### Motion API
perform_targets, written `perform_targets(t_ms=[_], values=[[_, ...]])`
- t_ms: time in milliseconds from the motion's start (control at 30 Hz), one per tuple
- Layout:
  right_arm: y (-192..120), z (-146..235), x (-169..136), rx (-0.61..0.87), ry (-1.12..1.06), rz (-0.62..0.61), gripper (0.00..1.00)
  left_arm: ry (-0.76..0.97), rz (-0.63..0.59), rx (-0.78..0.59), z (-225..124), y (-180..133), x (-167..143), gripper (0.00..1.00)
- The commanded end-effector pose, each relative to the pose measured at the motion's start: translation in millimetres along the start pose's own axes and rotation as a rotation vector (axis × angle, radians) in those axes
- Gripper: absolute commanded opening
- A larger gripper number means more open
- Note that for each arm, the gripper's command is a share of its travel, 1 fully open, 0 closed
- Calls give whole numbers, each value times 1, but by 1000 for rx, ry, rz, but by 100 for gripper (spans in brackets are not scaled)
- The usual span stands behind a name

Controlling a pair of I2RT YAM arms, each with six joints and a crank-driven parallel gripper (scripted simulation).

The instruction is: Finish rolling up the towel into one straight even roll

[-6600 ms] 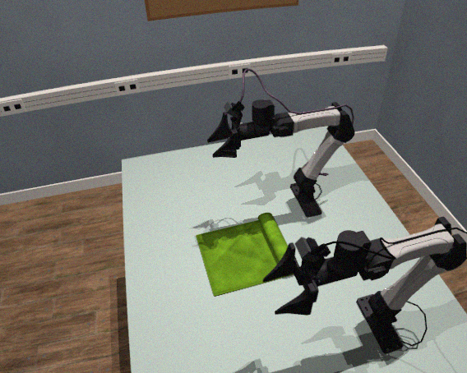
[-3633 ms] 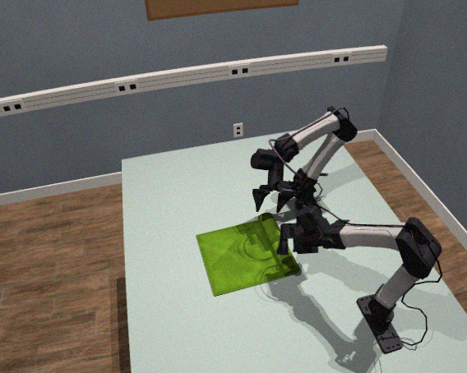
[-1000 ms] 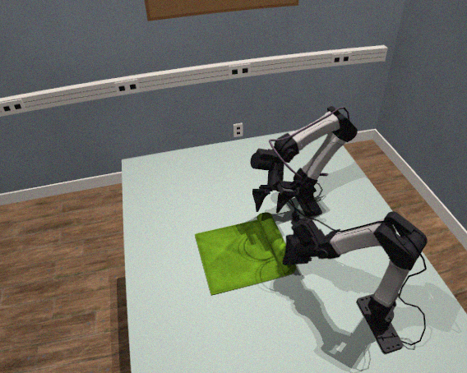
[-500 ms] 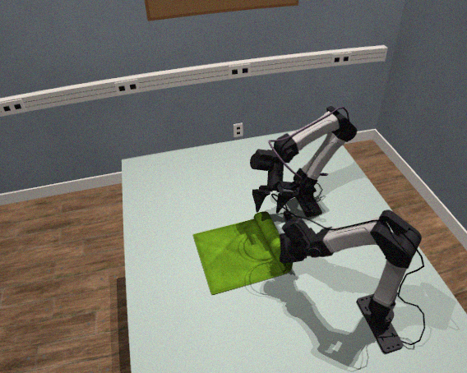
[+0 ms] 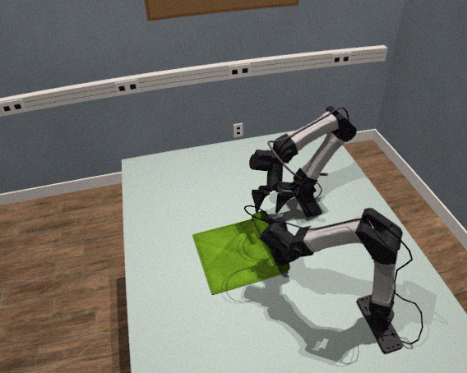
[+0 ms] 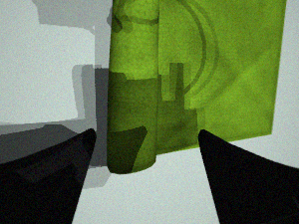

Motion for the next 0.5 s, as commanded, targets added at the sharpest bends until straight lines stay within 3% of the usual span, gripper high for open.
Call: perform_targets(t_ms=[0,467], values=[[1,6,-5,20,19,10,98,-128,45,-175,2,0,-5,27],[1,6,-5,20,19,9,98,-339,54,-416,24,5,-8,27]])
Point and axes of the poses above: on each arm, the point where the finger pads meet when closed, its own y axis out along the fingers, its own z axis across the jaws, x = y × z, the point moved 10 cm from there along -y, back along the fingers, and after that the axes turned 2 degrees about -y, right-handed, at the moved point
